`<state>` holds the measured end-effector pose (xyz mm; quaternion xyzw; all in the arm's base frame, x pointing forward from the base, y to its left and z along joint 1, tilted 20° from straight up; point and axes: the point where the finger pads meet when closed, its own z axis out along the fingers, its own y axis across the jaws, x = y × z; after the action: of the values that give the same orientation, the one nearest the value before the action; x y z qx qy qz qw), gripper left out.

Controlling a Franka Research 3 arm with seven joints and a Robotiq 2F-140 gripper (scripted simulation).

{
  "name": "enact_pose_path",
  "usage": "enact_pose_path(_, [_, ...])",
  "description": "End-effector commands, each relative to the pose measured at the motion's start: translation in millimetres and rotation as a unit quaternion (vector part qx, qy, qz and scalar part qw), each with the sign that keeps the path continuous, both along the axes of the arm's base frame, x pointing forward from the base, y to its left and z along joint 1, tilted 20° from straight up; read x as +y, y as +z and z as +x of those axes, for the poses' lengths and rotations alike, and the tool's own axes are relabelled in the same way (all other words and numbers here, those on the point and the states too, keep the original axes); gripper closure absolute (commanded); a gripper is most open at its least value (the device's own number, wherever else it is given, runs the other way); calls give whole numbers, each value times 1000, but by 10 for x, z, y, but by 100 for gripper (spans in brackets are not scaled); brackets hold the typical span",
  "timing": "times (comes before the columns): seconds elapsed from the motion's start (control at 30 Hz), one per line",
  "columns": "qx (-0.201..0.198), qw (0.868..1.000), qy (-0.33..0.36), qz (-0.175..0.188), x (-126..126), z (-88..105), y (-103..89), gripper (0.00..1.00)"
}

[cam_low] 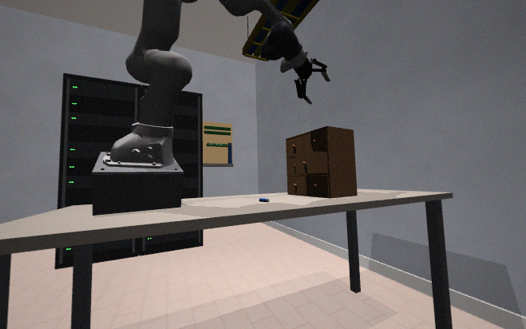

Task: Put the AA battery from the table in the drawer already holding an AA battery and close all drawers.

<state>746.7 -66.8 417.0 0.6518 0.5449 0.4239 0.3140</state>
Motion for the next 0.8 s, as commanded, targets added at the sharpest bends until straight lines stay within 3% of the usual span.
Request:
enact_pose_path(0.0, [2, 1000, 0, 4, 6, 4, -12, 0])
enact_pose_path(0.03, [2, 1000, 0, 4, 6, 4, -12, 0])
enact_pose_path(0.07, [-5, 996, 81, -35, 382, 84, 173, 0])
enact_pose_path(0.67, [-5, 996, 81, -35, 382, 84, 173, 0])
enact_pose_path(0.7, [-5, 984, 159, -76, 751, 85, 294, 0])
enact_pose_path(0.77, [-5, 984, 159, -76, 751, 85, 294, 0])
